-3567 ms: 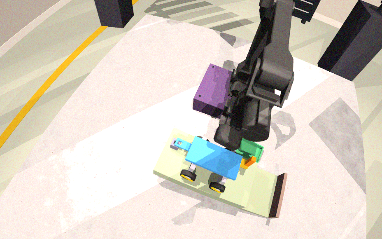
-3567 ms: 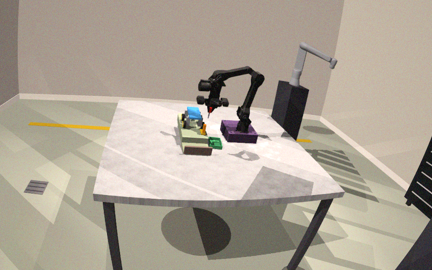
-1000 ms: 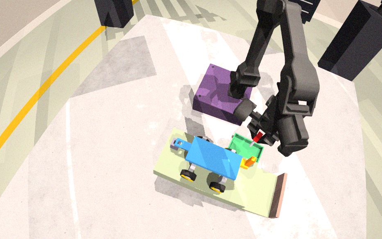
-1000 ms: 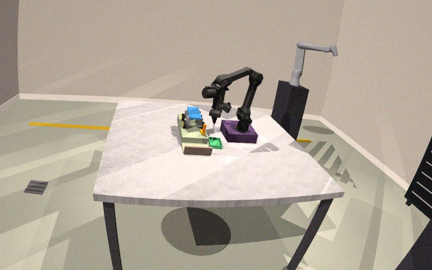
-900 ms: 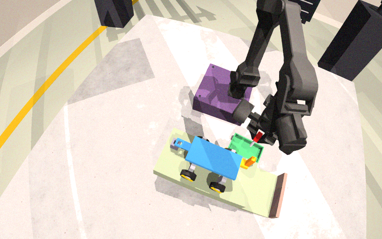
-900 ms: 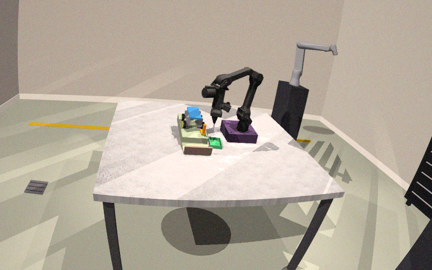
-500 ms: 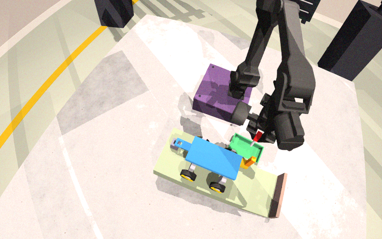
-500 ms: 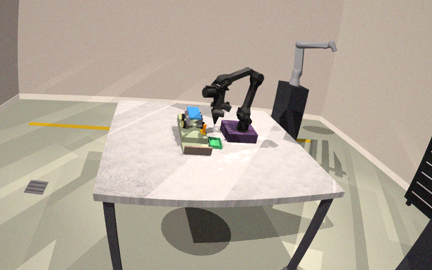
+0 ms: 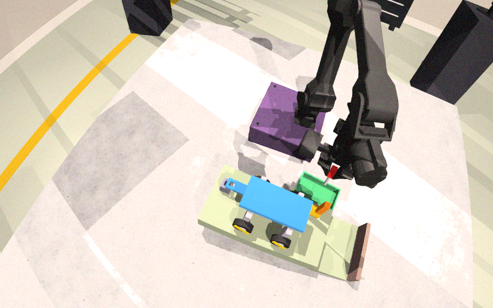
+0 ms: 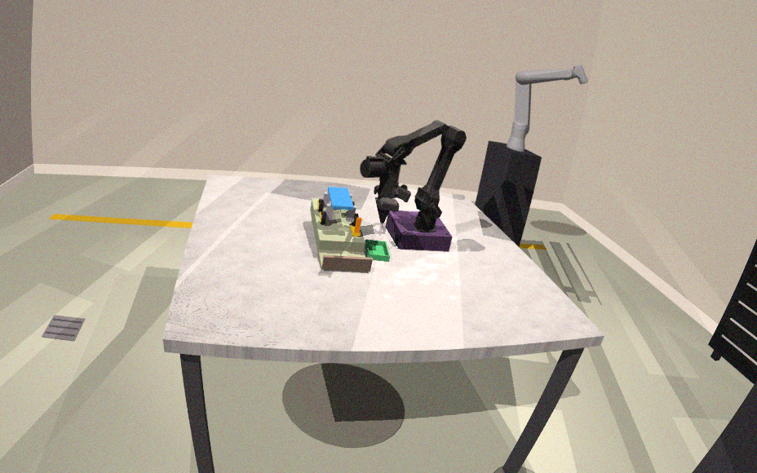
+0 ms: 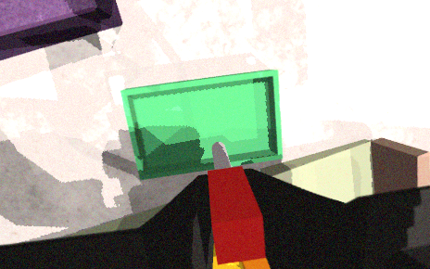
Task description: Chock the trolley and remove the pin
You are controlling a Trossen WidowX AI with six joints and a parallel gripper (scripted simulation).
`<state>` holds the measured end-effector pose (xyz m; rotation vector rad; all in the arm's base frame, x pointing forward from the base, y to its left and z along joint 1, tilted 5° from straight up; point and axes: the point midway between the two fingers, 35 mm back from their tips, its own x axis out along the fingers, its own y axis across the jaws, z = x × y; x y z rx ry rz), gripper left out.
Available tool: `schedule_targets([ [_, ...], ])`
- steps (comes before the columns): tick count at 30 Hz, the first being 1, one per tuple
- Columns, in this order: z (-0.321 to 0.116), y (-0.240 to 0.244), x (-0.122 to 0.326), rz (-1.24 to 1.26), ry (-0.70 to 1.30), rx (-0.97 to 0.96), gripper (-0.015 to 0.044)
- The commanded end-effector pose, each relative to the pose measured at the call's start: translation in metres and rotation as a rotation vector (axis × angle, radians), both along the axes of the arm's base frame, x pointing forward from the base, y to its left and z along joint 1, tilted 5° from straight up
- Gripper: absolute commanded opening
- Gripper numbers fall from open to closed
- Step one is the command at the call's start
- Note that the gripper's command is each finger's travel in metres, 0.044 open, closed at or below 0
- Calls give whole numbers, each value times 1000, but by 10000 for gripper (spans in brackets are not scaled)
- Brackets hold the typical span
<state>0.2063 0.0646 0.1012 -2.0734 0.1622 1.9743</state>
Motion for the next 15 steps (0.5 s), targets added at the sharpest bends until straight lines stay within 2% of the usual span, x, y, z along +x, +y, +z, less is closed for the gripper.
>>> schedule_targets([
  [1, -7, 1, -1, 4, -13, 54, 0],
  [7, -26, 10, 4, 7, -39, 133, 0],
  [15, -48, 24, 8, 7, -42, 140, 0],
])
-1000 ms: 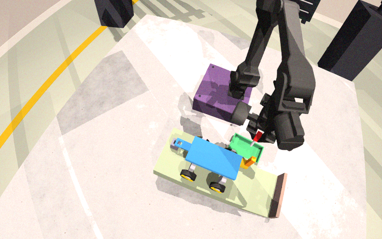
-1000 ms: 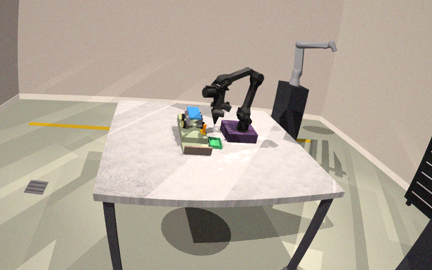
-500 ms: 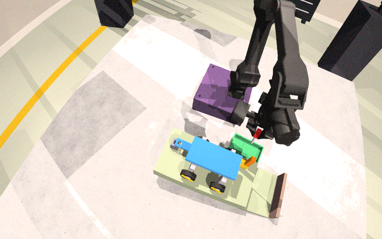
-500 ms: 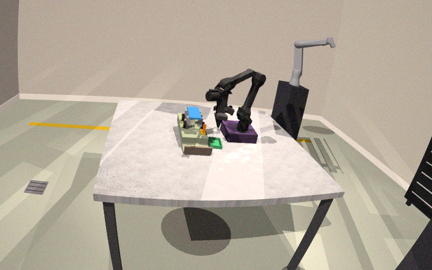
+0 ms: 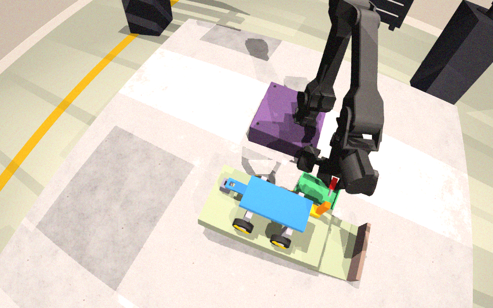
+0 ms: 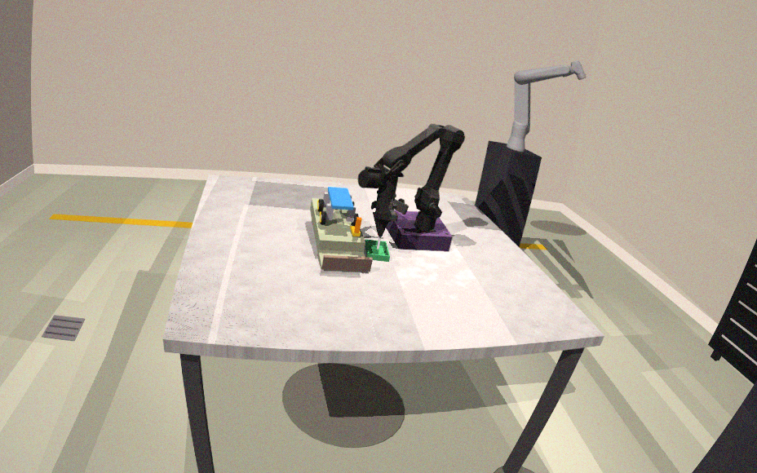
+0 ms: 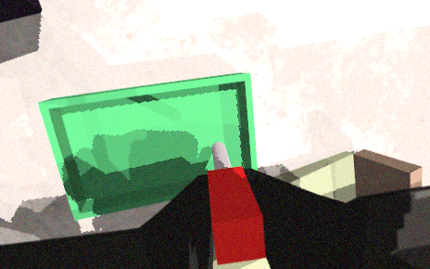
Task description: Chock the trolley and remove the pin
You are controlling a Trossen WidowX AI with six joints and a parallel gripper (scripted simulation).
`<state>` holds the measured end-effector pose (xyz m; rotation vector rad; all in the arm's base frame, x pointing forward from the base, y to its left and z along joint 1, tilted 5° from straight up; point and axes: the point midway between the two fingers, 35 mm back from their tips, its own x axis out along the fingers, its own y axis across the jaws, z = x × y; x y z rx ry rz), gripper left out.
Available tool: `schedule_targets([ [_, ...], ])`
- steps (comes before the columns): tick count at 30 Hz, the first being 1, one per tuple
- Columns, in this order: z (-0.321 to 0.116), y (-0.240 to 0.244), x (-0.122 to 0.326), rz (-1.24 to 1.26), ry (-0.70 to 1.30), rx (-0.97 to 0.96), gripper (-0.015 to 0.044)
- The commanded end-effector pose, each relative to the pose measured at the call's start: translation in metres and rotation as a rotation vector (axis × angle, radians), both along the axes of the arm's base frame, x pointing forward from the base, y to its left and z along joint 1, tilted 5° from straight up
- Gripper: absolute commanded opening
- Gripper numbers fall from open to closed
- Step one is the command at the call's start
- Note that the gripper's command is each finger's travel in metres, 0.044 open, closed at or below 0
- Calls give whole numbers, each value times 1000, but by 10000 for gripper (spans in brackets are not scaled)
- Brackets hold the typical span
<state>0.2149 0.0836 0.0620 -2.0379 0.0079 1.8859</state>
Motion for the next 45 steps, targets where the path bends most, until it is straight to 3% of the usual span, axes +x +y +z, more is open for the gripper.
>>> schedule_targets([
  [1, -12, 7, 0, -4, 6, 6, 0],
  [7, -20, 12, 1, -4, 6, 7, 0],
  [15, -21, 8, 0, -4, 6, 7, 190],
  [45, -29, -10, -2, -4, 7, 4, 190],
])
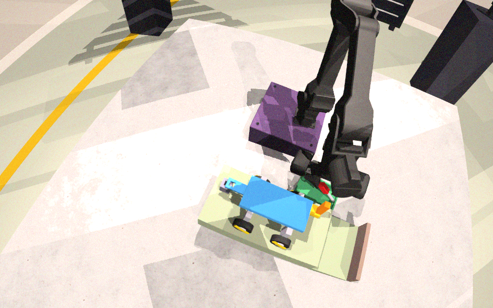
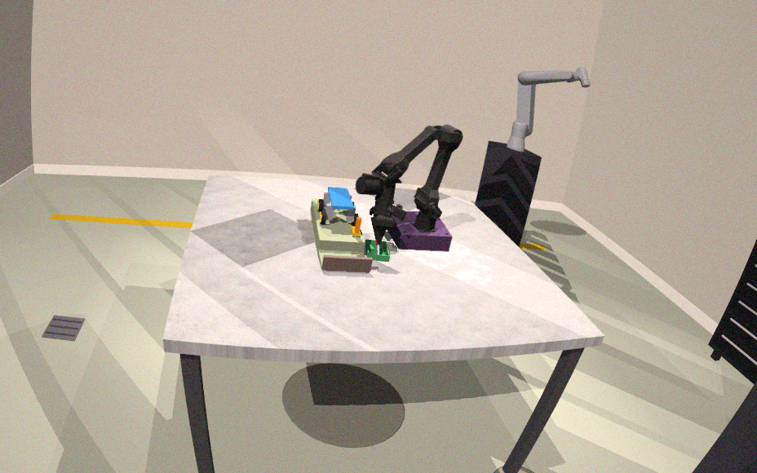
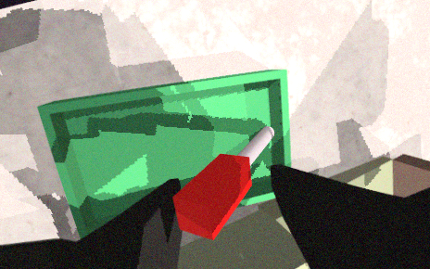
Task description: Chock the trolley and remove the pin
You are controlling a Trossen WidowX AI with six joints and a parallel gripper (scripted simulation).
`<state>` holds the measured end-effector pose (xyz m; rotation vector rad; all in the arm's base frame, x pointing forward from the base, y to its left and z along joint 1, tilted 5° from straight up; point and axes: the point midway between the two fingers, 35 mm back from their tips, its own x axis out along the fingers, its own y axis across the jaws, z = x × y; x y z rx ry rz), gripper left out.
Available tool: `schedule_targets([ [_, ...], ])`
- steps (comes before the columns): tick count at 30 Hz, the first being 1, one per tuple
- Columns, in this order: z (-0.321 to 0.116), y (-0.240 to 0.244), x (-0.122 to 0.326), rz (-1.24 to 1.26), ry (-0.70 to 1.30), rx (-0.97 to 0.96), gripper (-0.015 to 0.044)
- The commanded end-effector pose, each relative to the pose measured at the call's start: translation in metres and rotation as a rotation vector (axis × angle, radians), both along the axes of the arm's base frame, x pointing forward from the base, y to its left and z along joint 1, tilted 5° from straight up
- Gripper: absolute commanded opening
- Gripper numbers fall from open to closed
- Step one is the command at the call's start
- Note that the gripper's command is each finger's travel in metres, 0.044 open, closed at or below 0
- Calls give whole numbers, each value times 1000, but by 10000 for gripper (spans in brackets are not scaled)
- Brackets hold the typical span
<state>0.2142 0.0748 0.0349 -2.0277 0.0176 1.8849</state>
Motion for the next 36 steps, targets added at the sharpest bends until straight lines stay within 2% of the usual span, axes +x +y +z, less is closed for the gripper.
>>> schedule_targets([
  [1, -2, -2, -1, 6, 1, 3, 190],
  [36, -15, -17, -4, 6, 1, 1, 190],
])
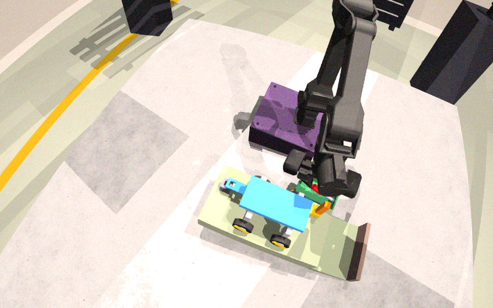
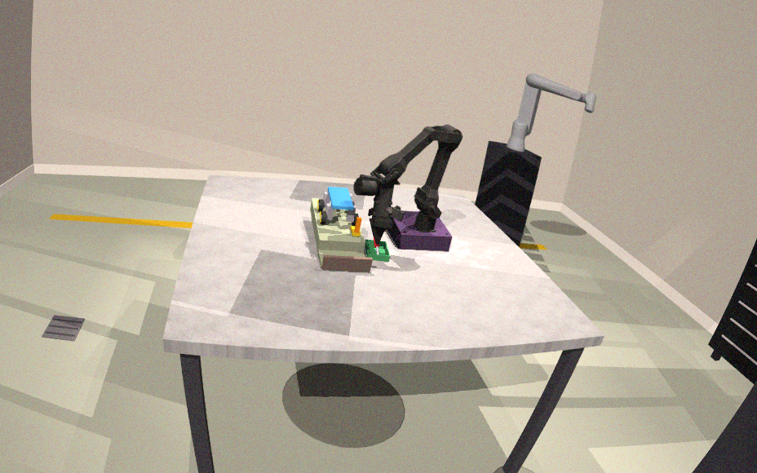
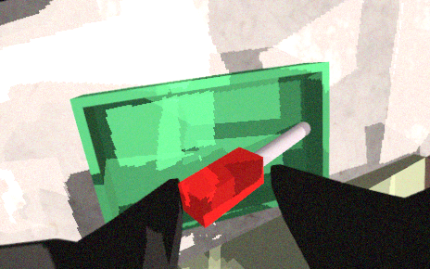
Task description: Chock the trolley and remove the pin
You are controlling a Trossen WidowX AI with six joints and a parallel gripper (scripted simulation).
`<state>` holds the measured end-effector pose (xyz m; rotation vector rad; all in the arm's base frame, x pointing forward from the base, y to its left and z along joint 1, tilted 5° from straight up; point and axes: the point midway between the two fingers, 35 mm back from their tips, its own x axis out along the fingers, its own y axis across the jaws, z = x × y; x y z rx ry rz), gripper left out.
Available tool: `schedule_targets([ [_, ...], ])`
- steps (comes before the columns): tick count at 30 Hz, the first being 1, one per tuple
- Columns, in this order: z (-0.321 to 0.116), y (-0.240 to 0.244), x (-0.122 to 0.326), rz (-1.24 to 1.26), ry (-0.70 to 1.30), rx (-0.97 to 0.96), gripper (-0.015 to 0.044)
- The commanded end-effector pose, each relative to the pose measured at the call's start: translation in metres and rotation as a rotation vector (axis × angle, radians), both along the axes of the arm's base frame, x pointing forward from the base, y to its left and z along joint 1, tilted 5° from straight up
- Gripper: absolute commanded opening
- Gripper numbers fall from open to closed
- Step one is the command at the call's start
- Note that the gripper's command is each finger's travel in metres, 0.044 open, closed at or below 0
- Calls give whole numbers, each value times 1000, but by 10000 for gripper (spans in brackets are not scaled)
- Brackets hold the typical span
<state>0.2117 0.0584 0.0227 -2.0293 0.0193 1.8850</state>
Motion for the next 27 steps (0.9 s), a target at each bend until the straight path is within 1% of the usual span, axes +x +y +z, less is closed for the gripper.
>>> schedule_targets([
  [1, -3, -1, -2, 6, 2, 3, 190],
  [19, -9, -5, -5, 6, 2, 2, 190],
  [24, -7, -5, -2, 0, -1, 0, 321],
  [25, -7, -5, -2, 0, -1, 0, 340],
  [27, -7, -5, -2, 0, -1, 0, 340],
])
